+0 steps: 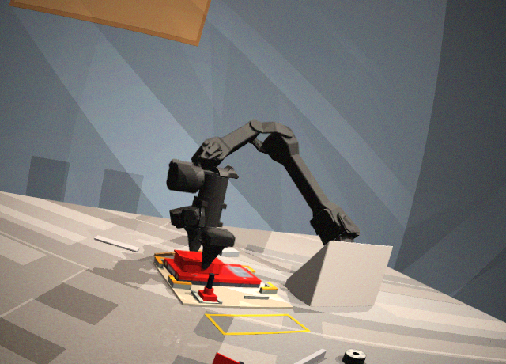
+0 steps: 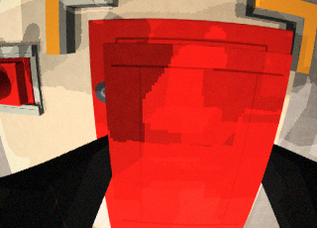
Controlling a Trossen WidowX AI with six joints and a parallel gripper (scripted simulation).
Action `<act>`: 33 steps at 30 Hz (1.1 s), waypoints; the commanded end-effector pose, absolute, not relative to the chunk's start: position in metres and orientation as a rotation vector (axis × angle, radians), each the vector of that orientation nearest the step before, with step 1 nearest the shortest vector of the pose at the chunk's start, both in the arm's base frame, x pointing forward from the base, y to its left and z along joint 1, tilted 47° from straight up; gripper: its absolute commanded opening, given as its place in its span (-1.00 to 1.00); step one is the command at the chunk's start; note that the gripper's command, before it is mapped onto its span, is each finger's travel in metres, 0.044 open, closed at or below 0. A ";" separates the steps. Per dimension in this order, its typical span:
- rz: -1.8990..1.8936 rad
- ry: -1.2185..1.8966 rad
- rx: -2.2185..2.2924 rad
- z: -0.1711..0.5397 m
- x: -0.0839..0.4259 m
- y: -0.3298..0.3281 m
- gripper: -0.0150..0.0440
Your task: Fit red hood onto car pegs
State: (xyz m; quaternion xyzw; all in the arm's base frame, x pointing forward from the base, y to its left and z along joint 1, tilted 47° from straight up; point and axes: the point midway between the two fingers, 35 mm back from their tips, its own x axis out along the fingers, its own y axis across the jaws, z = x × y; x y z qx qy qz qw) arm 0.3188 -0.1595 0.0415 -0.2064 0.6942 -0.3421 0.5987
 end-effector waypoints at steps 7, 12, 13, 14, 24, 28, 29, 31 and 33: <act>-0.793 1.610 -0.479 0.042 0.319 -0.159 0.84; -0.793 1.610 -0.479 0.042 0.319 -0.159 1.00; -0.793 1.610 -0.479 0.043 0.320 -0.158 1.00; -0.793 1.610 -0.478 0.046 0.321 -0.155 1.00; -0.792 1.608 -0.480 0.091 0.333 -0.109 1.00; -0.792 1.608 -0.480 0.091 0.333 -0.109 1.00; -0.792 1.608 -0.480 0.091 0.333 -0.109 1.00; -0.792 1.608 -0.480 0.091 0.333 -0.109 1.00; -0.792 1.608 -0.480 0.091 0.333 -0.109 1.00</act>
